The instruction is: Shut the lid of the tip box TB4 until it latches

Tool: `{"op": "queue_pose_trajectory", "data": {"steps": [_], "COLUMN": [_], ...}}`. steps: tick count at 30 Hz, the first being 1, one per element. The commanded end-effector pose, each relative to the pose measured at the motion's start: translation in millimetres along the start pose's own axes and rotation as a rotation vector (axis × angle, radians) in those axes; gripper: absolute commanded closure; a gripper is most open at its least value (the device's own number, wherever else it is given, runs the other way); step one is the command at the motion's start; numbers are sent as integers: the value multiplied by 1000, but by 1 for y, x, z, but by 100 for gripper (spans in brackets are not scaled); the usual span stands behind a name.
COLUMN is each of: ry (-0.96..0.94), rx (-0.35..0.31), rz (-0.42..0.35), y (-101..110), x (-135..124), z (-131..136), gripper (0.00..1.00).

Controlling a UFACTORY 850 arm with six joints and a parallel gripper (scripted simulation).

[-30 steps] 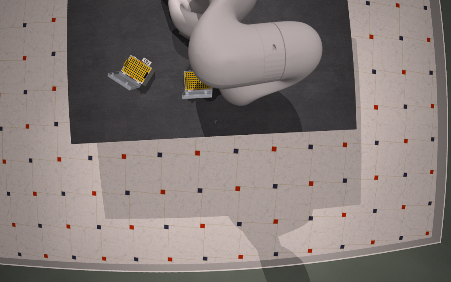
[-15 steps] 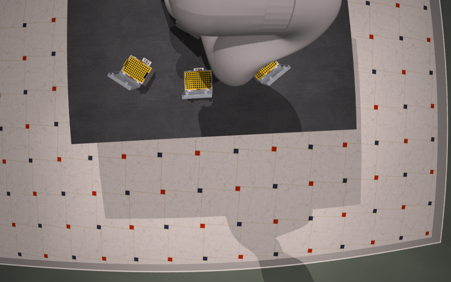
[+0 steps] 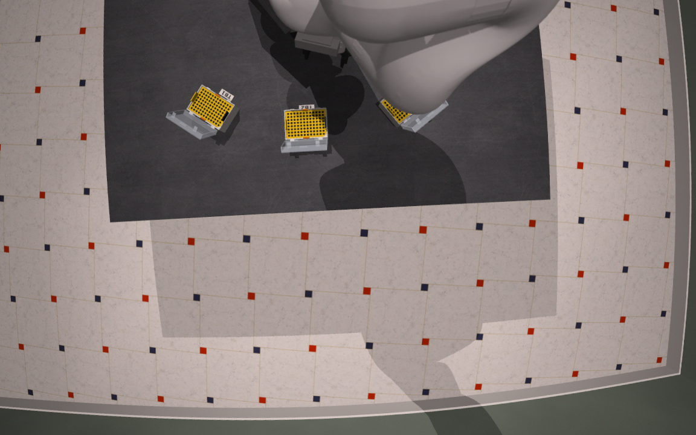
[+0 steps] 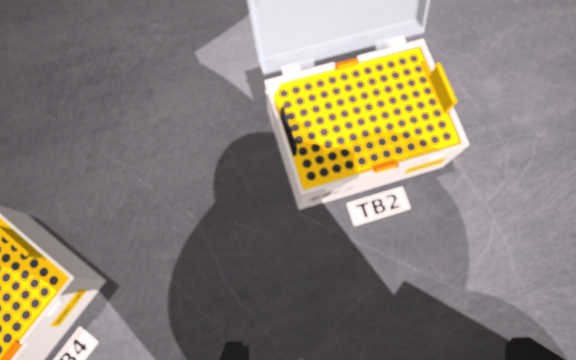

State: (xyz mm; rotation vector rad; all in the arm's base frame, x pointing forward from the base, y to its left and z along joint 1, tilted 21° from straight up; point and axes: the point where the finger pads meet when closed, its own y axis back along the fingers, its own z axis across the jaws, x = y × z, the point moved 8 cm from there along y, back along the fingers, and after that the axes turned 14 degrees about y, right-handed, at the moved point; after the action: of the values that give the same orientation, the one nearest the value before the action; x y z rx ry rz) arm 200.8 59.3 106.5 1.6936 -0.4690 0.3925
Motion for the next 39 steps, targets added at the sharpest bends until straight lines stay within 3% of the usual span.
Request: {"op": "queue_pose_trajectory", "data": {"steps": [1,9,17,24,39], "ry": [58,58,90,316,323], "rx": [6,6,15,73,75], "rz": [6,6,8,22,22], "y": [1,3,4,9,19], "x": [0,-2,-4,-18,-45], "z": [-13,-51,-55,-82,-140], "gripper": [0,0,0,0,0]}}
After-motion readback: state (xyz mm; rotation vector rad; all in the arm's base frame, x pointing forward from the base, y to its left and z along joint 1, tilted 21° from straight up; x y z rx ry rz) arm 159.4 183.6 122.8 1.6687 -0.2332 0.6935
